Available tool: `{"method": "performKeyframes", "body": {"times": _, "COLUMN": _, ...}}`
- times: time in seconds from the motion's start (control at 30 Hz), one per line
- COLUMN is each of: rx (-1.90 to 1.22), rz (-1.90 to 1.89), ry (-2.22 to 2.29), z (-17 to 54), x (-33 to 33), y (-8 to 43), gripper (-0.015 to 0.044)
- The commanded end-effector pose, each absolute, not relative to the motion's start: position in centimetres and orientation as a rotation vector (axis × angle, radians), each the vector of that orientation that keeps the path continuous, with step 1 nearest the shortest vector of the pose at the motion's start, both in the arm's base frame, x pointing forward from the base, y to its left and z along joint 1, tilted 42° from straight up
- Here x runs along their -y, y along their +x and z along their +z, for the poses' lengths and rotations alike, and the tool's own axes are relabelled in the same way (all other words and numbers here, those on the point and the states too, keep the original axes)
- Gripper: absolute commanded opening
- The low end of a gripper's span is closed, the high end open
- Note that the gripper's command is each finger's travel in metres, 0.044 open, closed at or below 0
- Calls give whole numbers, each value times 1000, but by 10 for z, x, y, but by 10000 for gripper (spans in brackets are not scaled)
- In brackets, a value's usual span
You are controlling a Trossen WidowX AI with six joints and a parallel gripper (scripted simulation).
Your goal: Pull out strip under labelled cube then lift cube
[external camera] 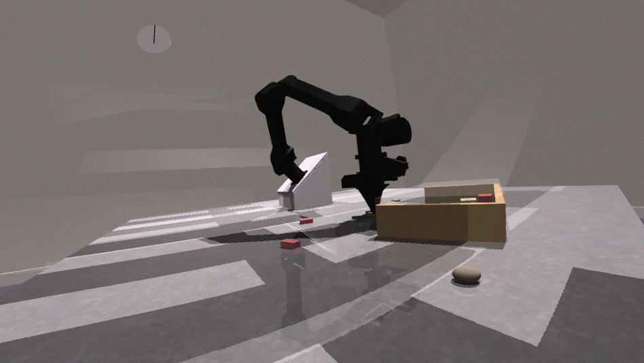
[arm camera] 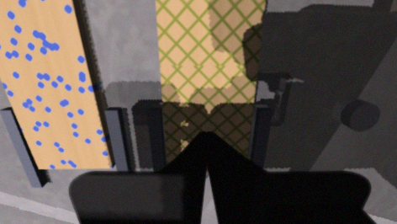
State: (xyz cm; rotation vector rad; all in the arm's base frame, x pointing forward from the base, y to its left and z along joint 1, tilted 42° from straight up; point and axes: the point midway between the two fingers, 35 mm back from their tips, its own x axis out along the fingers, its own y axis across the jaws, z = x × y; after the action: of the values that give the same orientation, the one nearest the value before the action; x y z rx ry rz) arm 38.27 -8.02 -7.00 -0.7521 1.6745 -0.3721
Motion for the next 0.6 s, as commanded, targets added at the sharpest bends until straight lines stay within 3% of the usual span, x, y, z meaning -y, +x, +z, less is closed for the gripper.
{"method": "performKeyframes", "body": {"times": 0.0, "rx": -1675, "rz": -377, "ry": -757, "z": -70, "x": 83, "y": 379, "gripper": 0}}
{"method": "performKeyframes", "body": {"times": 0.57, "rx": -1677, "rz": -377, "ry": -758, "z": -65, "x": 87, "y": 353, "gripper": 0}}
